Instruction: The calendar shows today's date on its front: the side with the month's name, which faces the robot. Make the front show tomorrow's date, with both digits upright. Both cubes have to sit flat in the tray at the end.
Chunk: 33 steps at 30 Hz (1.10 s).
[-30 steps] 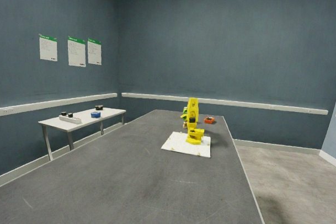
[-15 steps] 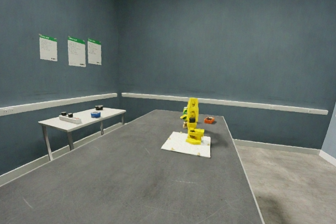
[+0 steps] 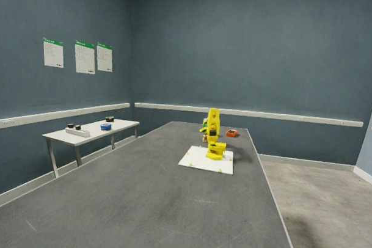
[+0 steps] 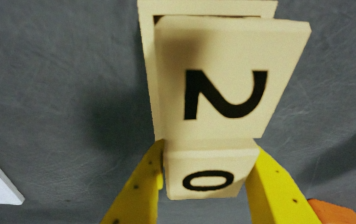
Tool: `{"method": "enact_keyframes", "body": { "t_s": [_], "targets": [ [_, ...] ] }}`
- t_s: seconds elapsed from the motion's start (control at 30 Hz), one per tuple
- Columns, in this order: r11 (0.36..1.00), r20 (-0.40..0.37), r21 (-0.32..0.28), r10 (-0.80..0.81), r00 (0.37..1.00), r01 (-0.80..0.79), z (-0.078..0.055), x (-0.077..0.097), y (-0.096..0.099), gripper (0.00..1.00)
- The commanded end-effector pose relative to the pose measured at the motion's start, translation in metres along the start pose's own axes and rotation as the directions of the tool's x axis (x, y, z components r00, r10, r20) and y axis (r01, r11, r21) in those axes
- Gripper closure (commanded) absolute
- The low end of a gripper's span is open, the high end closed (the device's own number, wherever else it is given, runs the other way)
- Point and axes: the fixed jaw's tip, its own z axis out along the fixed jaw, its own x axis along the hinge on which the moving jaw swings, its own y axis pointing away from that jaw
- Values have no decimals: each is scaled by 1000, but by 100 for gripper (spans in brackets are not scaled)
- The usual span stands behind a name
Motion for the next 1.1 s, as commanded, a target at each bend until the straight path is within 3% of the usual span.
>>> {"method": "enact_keyframes", "body": {
  "t_s": [0.0, 0.13, 0.4, 0.77, 1.07],
  "targets": [
    [1000, 4, -21, -1, 1000, 1, 4, 1, 4, 100],
    [1000, 4, -21, -1, 1000, 1, 4, 1, 4, 98],
    [1000, 4, -21, -1, 1000, 1, 4, 1, 4, 83],
    [1000, 4, -21, -1, 1000, 1, 4, 1, 4, 81],
    [1000, 4, -21, -1, 1000, 1, 4, 1, 4, 73]
  ]
}}
